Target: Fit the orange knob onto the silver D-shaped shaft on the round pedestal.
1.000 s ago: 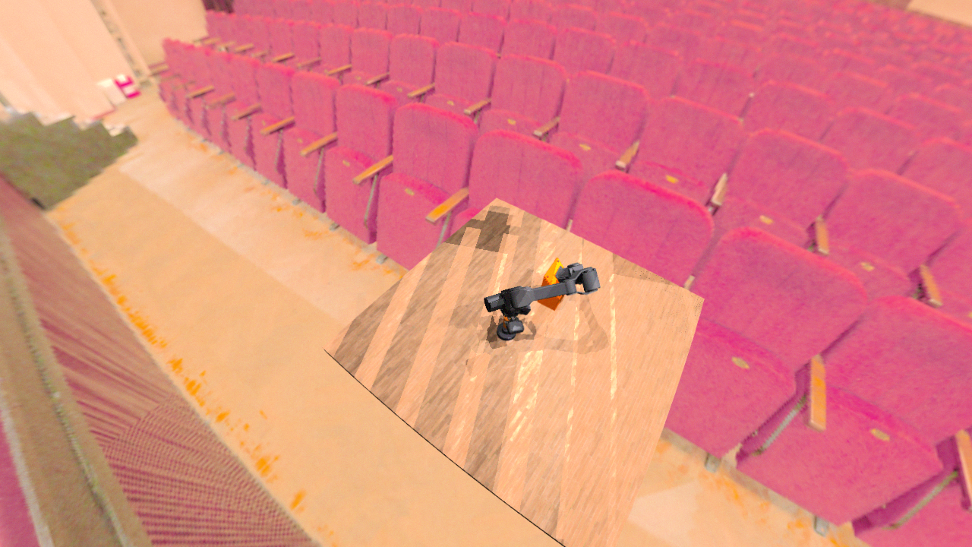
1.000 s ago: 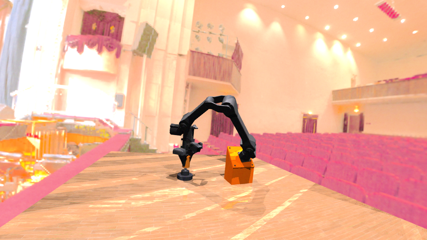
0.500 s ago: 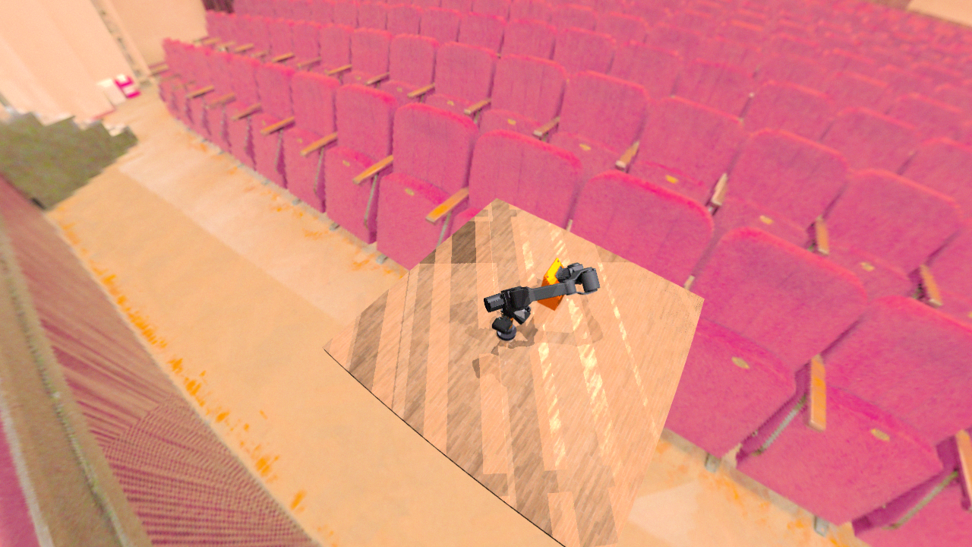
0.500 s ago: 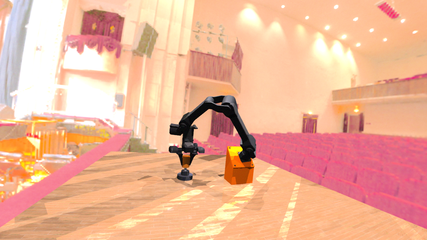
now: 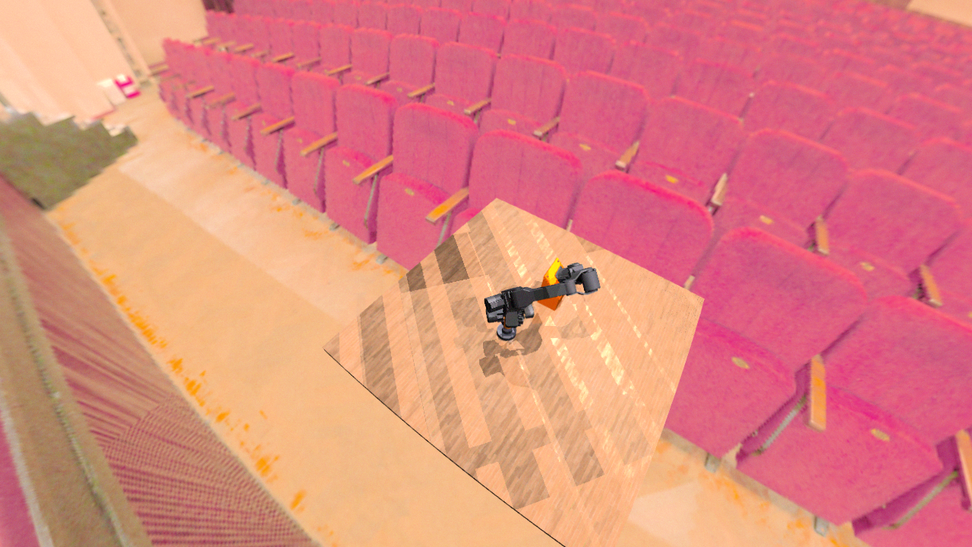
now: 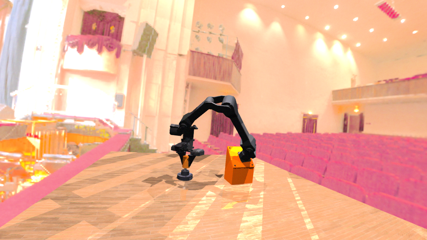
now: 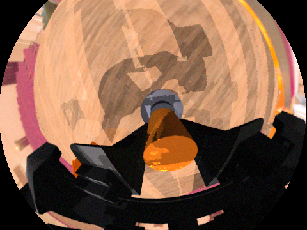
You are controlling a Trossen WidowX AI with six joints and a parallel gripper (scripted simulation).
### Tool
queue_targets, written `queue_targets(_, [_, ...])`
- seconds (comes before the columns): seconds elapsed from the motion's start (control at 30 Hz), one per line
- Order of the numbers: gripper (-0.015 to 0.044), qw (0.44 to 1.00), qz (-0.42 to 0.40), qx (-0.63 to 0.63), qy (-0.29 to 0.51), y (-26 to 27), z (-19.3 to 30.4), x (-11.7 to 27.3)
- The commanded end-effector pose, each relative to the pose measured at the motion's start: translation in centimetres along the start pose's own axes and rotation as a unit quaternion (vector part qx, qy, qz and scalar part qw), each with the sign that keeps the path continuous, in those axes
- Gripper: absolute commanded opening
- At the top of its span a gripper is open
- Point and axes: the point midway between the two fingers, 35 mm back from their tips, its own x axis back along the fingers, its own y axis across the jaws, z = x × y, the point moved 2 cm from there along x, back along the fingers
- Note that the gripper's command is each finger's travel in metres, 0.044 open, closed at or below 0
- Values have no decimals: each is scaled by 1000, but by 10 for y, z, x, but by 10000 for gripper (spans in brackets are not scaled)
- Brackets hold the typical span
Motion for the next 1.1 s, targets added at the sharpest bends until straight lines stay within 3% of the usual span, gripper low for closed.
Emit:
queue_targets(0.0, [0,977,2,-213,0,-2,0,3])
queue_targets(0.2, [0,912,2,-411,-1,-3,-1,5])
queue_targets(0.4, [0,806,2,-591,-1,-5,-1,5])
queue_targets(0.87, [0,440,1,-898,-2,-7,1,5])
queue_targets(1.07, [0,419,1,-908,-2,-6,2,4])
